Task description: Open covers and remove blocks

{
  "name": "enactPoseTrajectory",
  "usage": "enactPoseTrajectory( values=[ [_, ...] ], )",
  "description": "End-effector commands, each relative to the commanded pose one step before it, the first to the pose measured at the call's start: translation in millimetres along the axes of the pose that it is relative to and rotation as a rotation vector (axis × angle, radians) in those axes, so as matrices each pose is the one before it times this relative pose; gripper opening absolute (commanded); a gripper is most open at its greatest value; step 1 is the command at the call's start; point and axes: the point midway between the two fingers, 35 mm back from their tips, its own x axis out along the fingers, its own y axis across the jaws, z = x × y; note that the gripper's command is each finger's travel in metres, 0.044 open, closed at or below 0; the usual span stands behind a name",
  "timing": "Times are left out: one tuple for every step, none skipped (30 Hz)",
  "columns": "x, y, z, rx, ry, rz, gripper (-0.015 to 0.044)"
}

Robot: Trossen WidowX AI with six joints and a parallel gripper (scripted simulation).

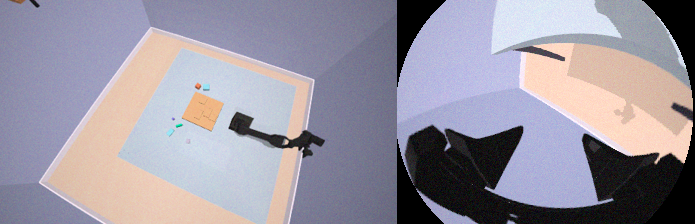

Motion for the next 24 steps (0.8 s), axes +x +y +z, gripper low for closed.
enactPoseTrajectory(
  values=[
    [-0.39,-0.1,-0.16,-0.0014,0.0011,-0.00042,0.0374],
    [-1.16,-0.3,-0.49,-0.0041,0.00331,-0.00127,0.0348],
    [-1.94,-0.5,-0.82,-0.0068,0.00553,-0.00209,0.0321],
    [-2.72,-0.7,-1.15,-0.0095,0.00774,-0.00288,0.0295],
    [-3.49,-0.9,-1.49,-0.0122,0.00997,-0.00362,0.0269],
    [-4.23,-1.1,-1.82,-0.0148,0.01209,-0.00427,0.0243],
    [-4.64,-1.2,-2.02,-0.0163,0.01331,-0.00454,0.0216],
    [-4.65,-1.21,-2.06,-0.0164,0.01338,-0.00439,0.019],
    [-4.64,-1.21,-2.09,-0.0165,0.0134,-0.00423,0.0164],
    [-4.63,-1.2,-2.12,-0.0165,0.01342,-0.00408,0.0138],
    [-4.83,-1.32,-2.4,-0.0164,0.01426,-0.00427,0.0111],
    [-4.82,-1.32,-2.43,-0.0164,0.01427,-0.00411,0.0085],
    [-4.81,-1.31,-2.47,-0.0165,0.01428,-0.00395,0.0059],
    [-4.8,-1.31,-2.51,-0.0165,0.01429,-0.00379,0.0033],
    [-4.79,-1.31,-2.54,-0.0166,0.01429,-0.00363,0.0006],
    [-4.78,-1.3,-2.58,-0.0166,0.0143,-0.00348,0.0],
    [-4.77,-1.3,-2.61,-0.0167,0.0143,-0.00332,0.0],
    [-4.76,-1.29,-2.65,-0.0167,0.0143,-0.00317,0.0],
    [-4.75,-1.28,-2.69,-0.0168,0.0143,-0.00301,0.0],
    [-4.74,-1.27,-2.72,-0.0168,0.01429,-0.00286,0.0],
    [-4.73,-1.27,-2.76,-0.0168,0.01429,-0.0027,0.0],
    [-4.72,-1.26,-2.79,-0.0169,0.01428,-0.00255,0.0],
    [-4.7,-1.25,-2.83,-0.0169,0.01427,-0.0024,0.0],
    [-4.69,-1.24,-2.87,-0.017,0.01426,-0.00225,0.0]
  ],
)
